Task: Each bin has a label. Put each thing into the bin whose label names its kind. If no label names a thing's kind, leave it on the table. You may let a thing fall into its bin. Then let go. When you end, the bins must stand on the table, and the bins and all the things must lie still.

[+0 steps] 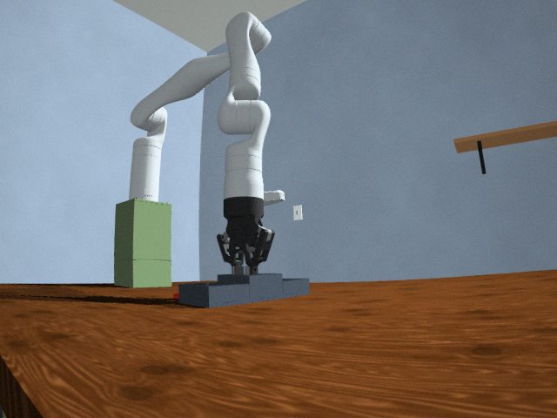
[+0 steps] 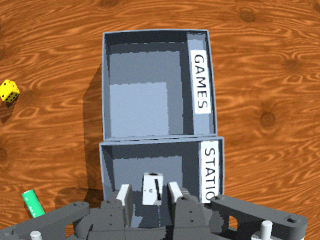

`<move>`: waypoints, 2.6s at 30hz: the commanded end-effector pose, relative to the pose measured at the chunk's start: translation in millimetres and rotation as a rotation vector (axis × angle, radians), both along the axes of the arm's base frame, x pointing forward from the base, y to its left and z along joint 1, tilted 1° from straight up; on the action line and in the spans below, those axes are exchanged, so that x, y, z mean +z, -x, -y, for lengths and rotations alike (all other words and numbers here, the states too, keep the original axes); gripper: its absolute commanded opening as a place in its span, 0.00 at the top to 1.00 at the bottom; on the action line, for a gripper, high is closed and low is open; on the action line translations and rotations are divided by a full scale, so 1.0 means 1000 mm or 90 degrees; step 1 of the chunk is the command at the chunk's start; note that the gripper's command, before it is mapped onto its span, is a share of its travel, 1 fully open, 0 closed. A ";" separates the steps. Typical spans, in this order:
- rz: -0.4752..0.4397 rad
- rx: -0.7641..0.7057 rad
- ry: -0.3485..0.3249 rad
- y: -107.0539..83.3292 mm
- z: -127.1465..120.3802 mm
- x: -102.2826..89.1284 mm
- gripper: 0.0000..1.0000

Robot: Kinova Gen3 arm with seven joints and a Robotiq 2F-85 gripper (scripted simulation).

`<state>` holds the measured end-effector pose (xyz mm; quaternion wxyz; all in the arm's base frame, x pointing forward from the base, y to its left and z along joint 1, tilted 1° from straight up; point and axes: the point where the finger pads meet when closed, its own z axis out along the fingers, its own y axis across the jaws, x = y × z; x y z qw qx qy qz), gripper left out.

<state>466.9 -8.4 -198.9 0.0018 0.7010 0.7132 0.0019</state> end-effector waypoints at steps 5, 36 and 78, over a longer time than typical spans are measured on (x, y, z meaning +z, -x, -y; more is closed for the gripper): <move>0.004 0.001 0.000 -0.003 -0.001 0.011 0.70; 0.004 -0.031 -0.001 0.004 -0.006 0.047 0.69; 0.003 -0.596 -0.005 0.144 -0.084 0.055 0.69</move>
